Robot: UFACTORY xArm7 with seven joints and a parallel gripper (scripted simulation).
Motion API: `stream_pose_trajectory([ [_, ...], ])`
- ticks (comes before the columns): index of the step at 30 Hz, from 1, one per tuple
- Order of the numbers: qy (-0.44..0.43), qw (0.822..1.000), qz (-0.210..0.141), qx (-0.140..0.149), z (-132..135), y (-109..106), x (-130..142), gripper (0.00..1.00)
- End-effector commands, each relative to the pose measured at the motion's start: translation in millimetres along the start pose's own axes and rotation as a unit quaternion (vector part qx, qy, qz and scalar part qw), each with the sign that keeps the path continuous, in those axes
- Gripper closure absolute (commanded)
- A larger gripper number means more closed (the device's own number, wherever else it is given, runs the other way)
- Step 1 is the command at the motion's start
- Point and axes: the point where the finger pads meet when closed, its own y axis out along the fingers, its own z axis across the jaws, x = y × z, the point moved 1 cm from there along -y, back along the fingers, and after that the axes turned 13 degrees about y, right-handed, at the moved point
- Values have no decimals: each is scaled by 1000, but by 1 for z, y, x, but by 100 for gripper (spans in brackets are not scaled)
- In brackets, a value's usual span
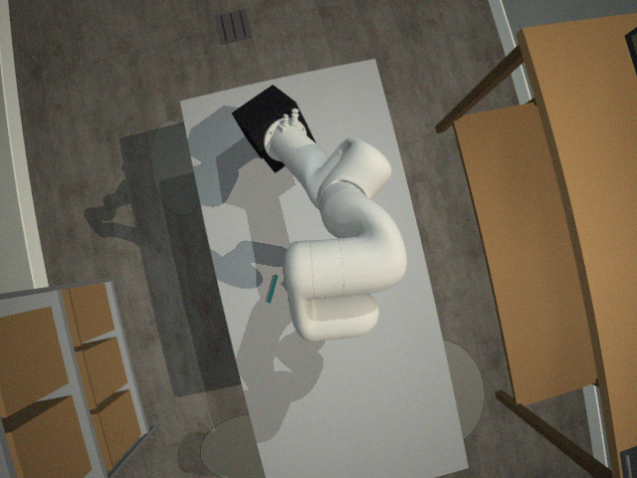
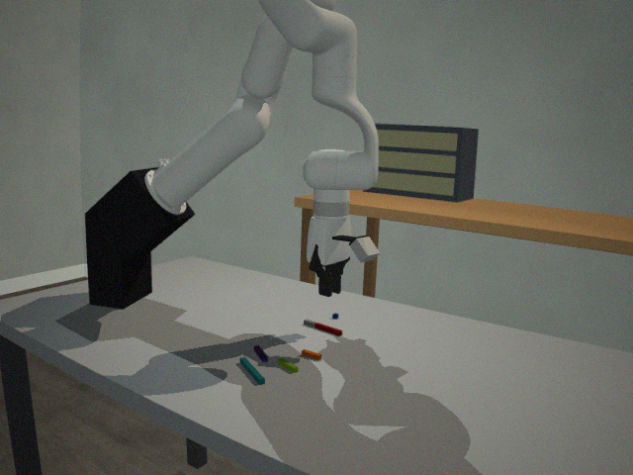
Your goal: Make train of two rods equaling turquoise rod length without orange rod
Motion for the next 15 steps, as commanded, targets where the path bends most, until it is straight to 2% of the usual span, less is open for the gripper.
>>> stream_pose_trajectory([
  [1,0,1000,-3,13,-1,-6,-1,76],
  [5,0,1000,-3,13,-1,-6,-1,76],
  [6,0,1000,-3,13,-1,-6,-1,0],
  [15,0,1000,-3,13,-1,-6,-1,0],
])
